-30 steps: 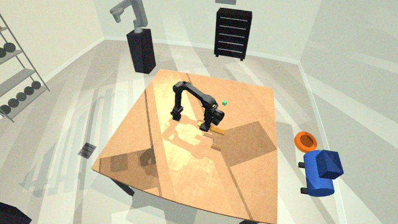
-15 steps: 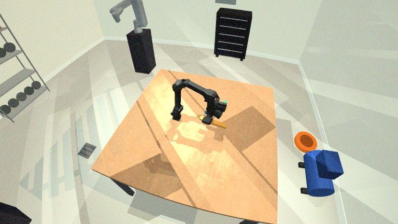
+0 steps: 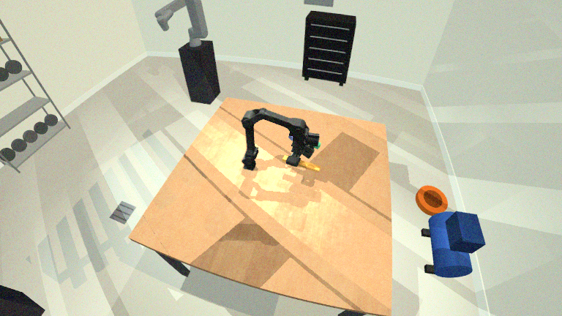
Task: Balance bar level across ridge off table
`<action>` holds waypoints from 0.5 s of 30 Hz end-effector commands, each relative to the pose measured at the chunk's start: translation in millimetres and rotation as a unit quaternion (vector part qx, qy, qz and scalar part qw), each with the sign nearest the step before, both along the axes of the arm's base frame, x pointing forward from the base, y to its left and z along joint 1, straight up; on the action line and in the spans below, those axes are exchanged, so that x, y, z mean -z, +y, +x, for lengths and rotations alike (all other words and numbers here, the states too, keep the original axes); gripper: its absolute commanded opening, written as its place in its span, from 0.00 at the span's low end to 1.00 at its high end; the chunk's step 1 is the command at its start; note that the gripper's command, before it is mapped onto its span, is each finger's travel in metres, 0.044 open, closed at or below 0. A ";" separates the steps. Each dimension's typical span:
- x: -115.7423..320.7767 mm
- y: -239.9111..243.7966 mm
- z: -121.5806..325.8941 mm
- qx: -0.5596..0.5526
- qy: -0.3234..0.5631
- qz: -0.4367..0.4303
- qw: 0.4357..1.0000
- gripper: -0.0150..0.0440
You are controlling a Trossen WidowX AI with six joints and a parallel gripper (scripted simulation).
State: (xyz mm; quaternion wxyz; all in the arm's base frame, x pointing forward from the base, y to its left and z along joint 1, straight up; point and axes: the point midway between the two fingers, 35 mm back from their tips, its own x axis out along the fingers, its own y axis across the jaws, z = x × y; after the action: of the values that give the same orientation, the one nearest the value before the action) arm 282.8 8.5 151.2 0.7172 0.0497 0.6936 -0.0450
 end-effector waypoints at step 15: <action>3.0 63.9 -31.9 -0.007 0.005 0.001 1.000 0.25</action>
State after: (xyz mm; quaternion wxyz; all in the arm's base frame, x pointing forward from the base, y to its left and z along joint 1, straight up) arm 258.9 63.5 150.5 0.7163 0.0465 0.6952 -0.0374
